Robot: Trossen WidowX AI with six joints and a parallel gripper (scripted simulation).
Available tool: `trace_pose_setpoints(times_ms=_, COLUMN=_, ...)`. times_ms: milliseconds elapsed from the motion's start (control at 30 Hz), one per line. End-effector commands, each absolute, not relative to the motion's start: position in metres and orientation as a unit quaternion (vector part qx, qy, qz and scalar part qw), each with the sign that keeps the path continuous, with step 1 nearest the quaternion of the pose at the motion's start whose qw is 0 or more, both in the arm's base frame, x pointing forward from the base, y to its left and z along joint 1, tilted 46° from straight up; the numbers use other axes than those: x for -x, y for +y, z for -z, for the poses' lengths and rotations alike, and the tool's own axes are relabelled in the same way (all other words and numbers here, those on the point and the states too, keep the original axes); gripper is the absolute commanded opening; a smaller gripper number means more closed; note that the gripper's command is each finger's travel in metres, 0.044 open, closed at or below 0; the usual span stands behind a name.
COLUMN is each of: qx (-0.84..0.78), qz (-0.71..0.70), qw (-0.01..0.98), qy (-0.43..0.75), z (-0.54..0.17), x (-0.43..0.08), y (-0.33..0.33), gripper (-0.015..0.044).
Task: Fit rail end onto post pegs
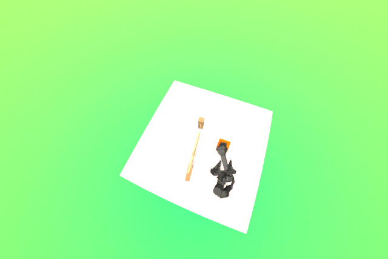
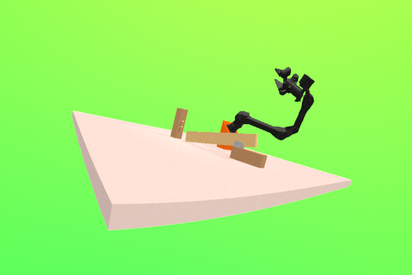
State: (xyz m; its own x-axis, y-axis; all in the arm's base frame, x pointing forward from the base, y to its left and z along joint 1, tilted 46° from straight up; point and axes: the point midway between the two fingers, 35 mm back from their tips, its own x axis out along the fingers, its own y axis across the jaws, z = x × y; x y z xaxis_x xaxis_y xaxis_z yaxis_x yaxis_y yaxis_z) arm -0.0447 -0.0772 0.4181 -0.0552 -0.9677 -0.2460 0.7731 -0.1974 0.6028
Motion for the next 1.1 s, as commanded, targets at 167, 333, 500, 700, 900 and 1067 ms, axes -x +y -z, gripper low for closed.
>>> trace_pose_setpoints(times_ms=167, qx=-0.257, qz=0.665, qw=0.699, qy=0.054, z=-0.395, x=-0.013, y=-0.131, gripper=0.0440)
trace_pose_setpoints(times_ms=333, qx=-0.177, qz=0.551, qw=0.772, qy=0.264, z=-0.353, x=-0.080, y=-0.172, gripper=0.0440)
trace_pose_setpoints(times_ms=500, qx=-0.069, qz=0.366, qw=0.819, qy=0.437, z=-0.296, x=-0.144, y=-0.192, gripper=0.0440)
trace_pose_setpoints(times_ms=700, qx=0.052, qz=0.111, qw=0.831, qy=0.543, z=-0.223, x=-0.204, y=-0.188, gripper=0.0440)
trace_pose_setpoints(times_ms=900, qx=0.151, qz=-0.138, qw=0.810, qy=0.550, z=-0.152, x=-0.244, y=-0.163, gripper=0.0440)
trace_pose_setpoints(times_ms=1067, qx=0.216, qz=-0.328, qw=0.775, qy=0.495, z=-0.095, x=-0.262, y=-0.133, gripper=0.0440)
